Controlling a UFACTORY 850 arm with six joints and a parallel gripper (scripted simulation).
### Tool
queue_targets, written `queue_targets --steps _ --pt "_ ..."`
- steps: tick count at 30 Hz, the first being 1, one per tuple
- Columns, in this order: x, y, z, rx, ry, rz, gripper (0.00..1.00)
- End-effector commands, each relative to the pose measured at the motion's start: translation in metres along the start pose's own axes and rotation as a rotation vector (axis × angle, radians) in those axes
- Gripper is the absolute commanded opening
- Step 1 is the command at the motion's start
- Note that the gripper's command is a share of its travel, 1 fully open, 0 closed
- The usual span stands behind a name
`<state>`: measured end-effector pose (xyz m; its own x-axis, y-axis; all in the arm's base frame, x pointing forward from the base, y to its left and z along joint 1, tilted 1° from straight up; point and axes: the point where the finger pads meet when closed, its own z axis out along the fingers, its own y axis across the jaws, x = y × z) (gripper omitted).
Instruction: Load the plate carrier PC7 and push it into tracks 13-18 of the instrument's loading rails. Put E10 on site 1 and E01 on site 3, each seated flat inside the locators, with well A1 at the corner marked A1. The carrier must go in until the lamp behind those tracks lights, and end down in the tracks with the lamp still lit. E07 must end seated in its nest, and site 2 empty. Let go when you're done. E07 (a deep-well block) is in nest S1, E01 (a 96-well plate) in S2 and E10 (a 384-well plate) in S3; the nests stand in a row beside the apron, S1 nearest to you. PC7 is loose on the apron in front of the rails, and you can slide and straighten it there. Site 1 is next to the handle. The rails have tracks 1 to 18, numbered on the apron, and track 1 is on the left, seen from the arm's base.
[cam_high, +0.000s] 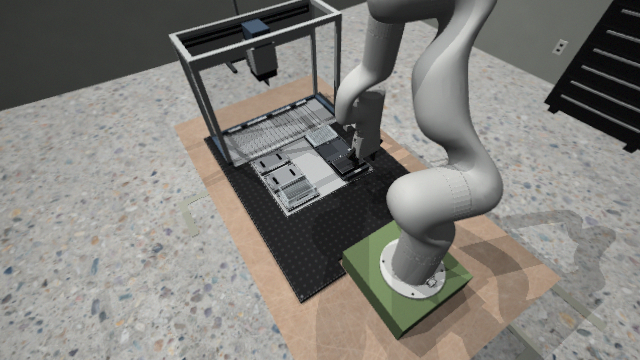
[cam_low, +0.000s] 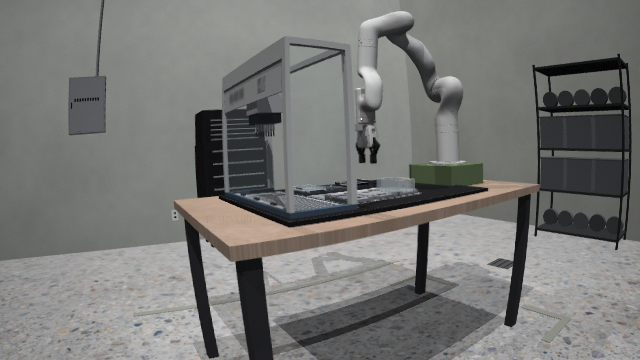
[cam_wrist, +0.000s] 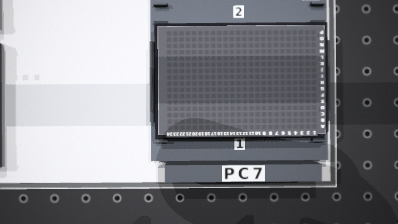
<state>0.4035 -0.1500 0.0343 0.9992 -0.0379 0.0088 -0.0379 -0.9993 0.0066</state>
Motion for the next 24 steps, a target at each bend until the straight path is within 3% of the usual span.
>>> queue_targets --steps 1,24 --pt "0.001 0.0 0.004 -0.001 0.002 0.0 0.82" --pt "0.001 0.0 0.039 -0.001 0.002 0.0 0.82"
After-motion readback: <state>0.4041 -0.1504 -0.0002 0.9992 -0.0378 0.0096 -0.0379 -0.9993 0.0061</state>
